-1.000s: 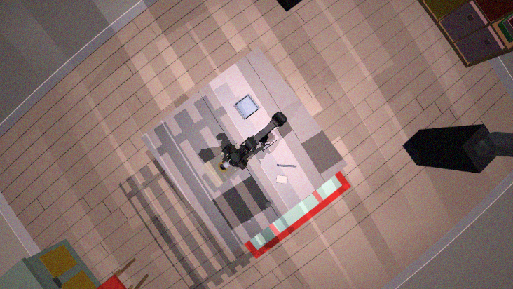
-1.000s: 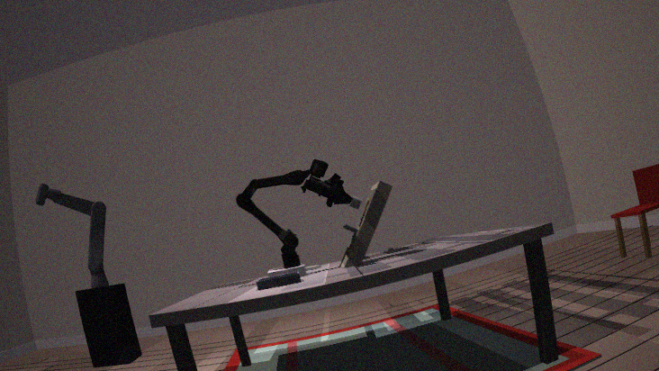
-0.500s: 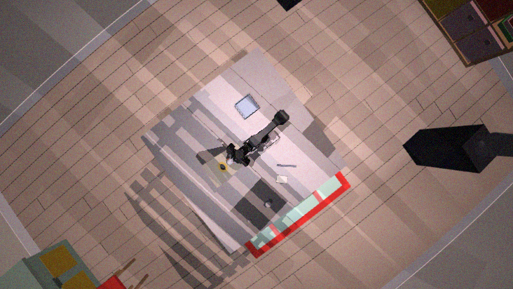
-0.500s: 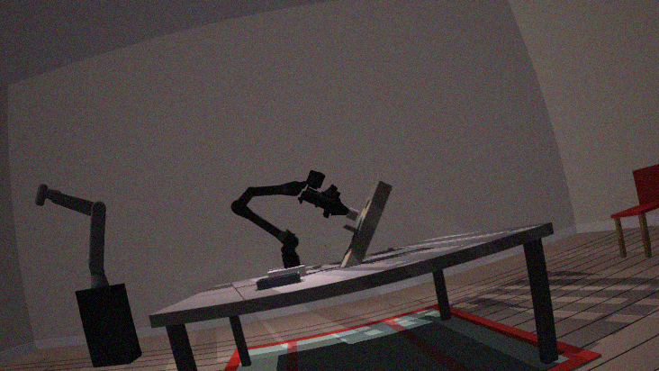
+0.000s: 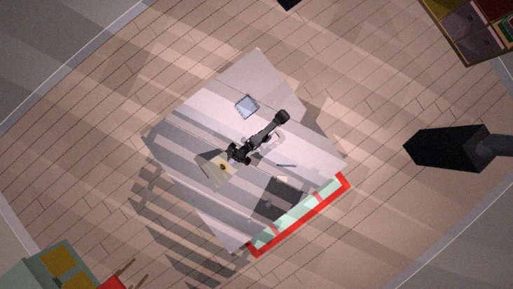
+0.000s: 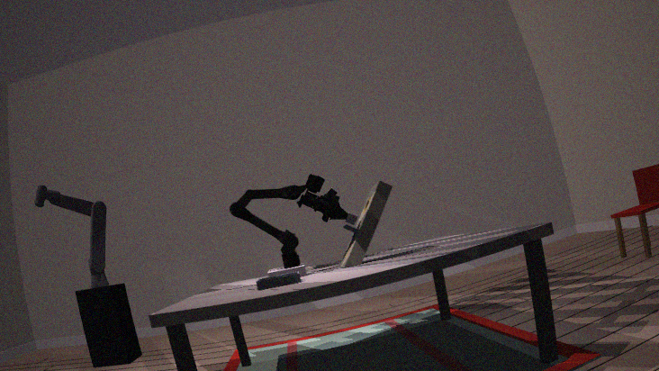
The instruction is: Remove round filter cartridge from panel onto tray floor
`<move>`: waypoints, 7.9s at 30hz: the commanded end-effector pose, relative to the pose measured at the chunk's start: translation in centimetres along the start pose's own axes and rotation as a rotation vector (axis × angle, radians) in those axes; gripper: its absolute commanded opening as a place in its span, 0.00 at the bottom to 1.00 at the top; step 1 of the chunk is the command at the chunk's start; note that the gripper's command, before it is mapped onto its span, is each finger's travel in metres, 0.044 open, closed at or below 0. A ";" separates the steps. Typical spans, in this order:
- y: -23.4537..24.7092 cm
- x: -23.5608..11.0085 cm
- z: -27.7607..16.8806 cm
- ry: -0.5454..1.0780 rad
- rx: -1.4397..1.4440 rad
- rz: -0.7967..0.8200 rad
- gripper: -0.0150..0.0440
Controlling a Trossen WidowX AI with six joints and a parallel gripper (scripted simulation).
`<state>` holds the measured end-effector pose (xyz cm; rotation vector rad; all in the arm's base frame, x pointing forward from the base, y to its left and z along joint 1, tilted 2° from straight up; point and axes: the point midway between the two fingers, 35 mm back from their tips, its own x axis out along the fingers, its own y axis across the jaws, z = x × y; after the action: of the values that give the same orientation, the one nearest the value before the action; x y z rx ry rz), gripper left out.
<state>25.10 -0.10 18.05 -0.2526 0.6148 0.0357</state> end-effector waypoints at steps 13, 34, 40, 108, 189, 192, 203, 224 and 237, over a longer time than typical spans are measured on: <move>-0.6 -0.5 2.4 -0.017 -0.004 -0.007 0.43; -3.0 -5.8 12.2 -0.026 0.008 -0.006 0.92; -0.7 -2.4 4.6 0.274 0.167 0.044 0.77; 0.6 2.7 -0.6 0.403 0.243 0.042 0.60; -13.1 -6.1 1.1 0.437 0.447 -0.174 0.25; -14.2 -6.7 0.4 0.442 0.503 -0.229 0.25; -18.0 -9.4 -2.4 0.458 0.711 -0.424 0.25; -22.6 -15.7 -7.8 0.461 1.075 -0.773 0.25; -23.3 -16.2 -10.8 0.462 1.138 -0.837 0.25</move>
<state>9.52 -24.03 25.33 0.5885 0.8620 -1.1294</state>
